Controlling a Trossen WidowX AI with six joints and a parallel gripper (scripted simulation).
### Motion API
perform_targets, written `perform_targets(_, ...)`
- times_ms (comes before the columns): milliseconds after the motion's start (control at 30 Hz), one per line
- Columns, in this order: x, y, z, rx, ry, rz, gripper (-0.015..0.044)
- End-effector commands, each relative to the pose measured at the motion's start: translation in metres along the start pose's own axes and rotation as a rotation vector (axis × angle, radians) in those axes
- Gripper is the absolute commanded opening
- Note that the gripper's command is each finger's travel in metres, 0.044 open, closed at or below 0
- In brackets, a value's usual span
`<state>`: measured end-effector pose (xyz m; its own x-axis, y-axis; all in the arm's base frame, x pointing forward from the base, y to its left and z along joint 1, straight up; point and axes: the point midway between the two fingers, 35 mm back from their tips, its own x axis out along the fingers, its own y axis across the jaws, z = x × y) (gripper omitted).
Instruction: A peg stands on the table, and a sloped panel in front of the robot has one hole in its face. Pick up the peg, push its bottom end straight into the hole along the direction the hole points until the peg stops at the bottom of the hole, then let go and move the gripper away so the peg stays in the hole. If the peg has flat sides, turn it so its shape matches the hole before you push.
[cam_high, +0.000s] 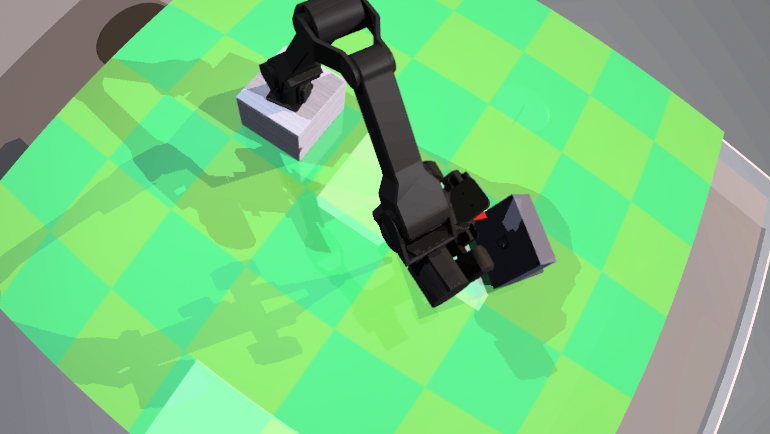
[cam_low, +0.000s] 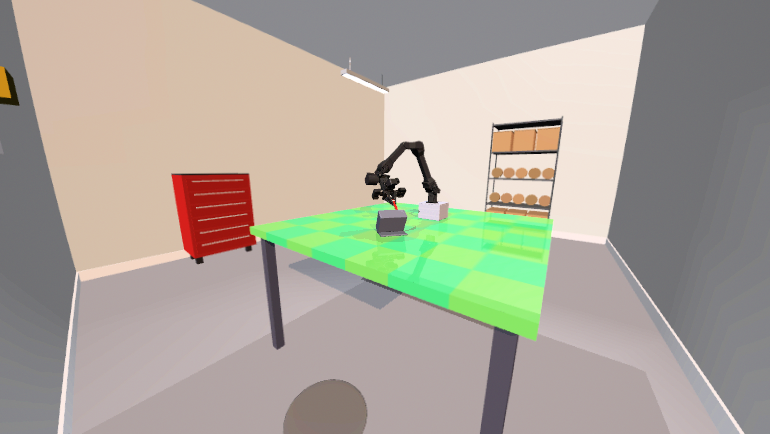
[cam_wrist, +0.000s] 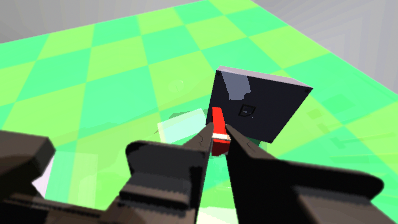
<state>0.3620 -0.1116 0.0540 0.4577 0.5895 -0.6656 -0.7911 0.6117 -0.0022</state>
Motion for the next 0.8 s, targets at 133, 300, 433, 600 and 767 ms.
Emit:
perform_targets(133,-0.008,-0.007,-0.006,0.015,-0.035,-0.028,0.0000)
perform_targets(300,-0.014,-0.011,-0.010,0.027,-0.057,-0.046,0.0000)
perform_targets(433,-0.019,-0.014,-0.014,0.035,-0.074,-0.061,0.0000)
perform_targets(600,-0.025,-0.017,-0.018,0.045,-0.095,-0.080,0.0000)
perform_targets(767,-0.031,-0.021,-0.022,0.055,-0.116,-0.100,0.0000)
